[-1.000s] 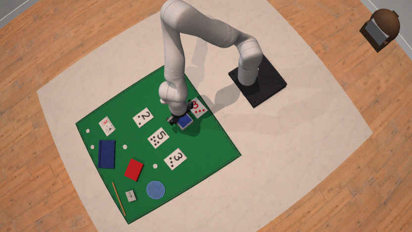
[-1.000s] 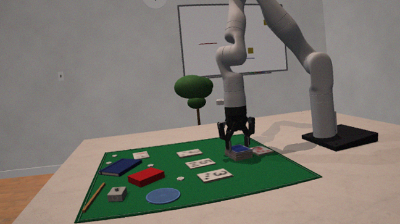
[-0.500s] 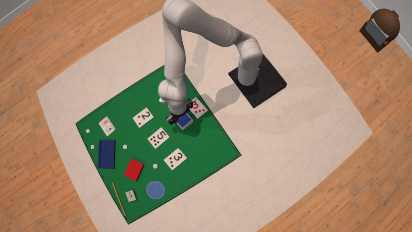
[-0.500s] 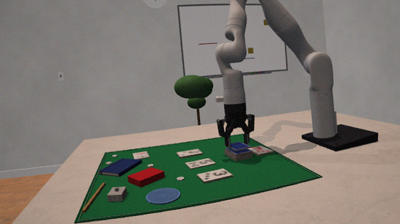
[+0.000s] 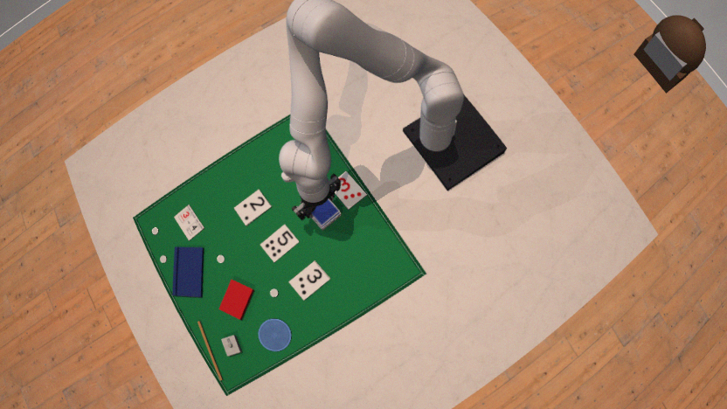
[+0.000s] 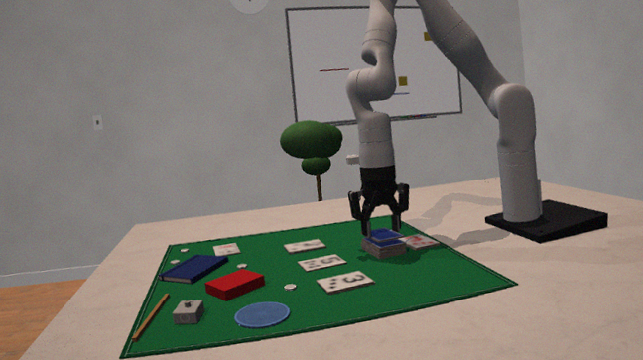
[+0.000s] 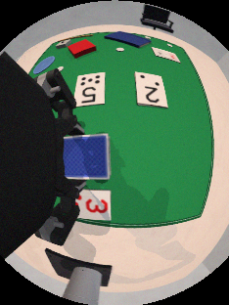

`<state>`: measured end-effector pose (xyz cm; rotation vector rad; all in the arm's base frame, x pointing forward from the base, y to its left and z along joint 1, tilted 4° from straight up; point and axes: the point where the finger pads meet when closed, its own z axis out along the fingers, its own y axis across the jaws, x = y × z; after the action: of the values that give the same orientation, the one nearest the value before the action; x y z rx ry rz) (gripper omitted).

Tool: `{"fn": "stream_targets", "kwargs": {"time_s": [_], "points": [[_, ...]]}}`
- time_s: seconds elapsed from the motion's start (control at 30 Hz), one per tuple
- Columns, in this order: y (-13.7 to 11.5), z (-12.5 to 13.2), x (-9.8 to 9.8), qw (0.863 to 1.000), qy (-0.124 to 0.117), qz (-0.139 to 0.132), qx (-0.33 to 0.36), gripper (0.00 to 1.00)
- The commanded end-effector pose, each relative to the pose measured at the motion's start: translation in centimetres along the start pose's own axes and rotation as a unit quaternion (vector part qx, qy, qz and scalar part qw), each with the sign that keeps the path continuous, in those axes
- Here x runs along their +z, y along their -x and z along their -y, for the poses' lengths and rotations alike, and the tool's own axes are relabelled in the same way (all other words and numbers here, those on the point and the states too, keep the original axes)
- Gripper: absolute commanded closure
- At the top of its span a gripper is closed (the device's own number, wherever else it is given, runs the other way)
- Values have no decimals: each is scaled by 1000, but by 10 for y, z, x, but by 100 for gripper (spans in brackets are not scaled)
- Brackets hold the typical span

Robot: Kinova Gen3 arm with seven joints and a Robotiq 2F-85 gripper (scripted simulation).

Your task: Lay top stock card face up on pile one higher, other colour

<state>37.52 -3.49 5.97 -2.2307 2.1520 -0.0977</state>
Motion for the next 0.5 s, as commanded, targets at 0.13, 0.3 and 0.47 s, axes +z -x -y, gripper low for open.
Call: {"fn": "stream_targets", "kwargs": {"time_s": [0.13,0.3,0.47], "points": [[-3,0,0,1000,-1,0,2,28],[-9,0,0,1000,-1,0,6,28],[-13,0,0,1000,-1,0,8,28]]}}
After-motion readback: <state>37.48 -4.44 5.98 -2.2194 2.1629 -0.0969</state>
